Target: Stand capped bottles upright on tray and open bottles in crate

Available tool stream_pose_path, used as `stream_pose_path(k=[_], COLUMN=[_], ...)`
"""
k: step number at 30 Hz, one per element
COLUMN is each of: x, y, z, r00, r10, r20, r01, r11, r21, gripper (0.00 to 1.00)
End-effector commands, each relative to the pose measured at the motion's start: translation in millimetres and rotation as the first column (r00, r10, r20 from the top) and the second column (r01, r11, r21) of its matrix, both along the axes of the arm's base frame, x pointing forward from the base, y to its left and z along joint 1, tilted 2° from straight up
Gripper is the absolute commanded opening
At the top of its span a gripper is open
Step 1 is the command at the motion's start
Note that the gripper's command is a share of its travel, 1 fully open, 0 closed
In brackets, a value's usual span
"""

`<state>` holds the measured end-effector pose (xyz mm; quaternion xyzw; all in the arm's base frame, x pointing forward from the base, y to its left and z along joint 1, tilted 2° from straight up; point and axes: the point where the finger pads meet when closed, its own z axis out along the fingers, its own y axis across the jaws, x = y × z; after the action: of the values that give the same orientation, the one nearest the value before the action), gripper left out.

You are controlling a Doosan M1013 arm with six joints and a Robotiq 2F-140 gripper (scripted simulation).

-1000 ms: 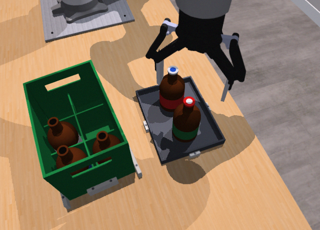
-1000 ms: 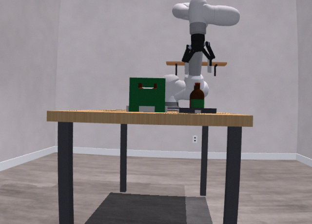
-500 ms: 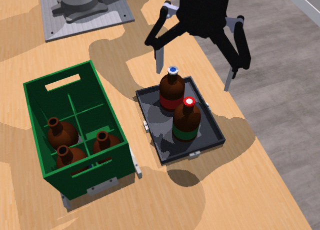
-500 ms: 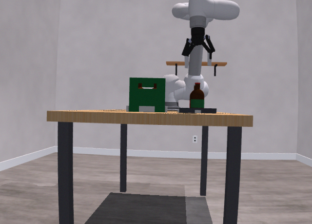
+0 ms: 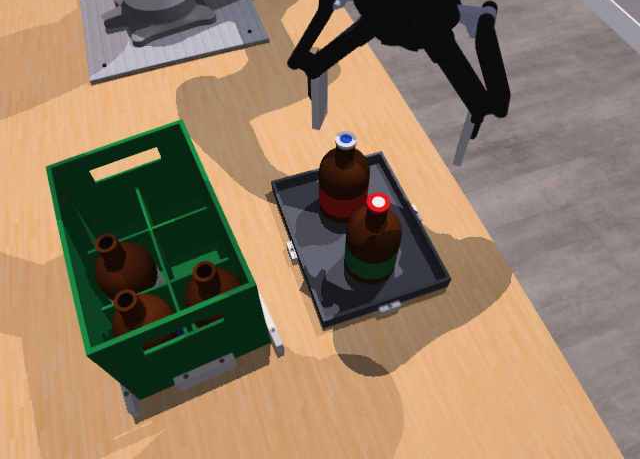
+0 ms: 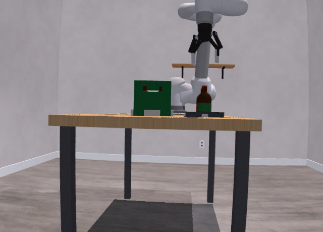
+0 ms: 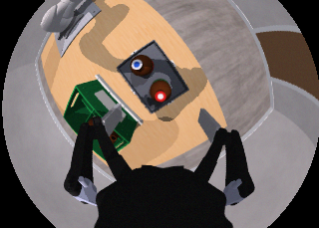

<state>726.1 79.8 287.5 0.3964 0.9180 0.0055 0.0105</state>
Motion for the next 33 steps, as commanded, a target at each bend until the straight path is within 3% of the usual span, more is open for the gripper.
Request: stream_pose_path(k=[1,33], x=[-0.6,-0.3], y=[0.3,0.0], z=[14.7,12.5], r00=[1.0,1.0], r10=[0.0,0.0], r20=[0.003,0.001], r01=[0.0,0.0], r11=[1.0,1.0], r21=[0.0,0.0], gripper=[1.0,1.0])
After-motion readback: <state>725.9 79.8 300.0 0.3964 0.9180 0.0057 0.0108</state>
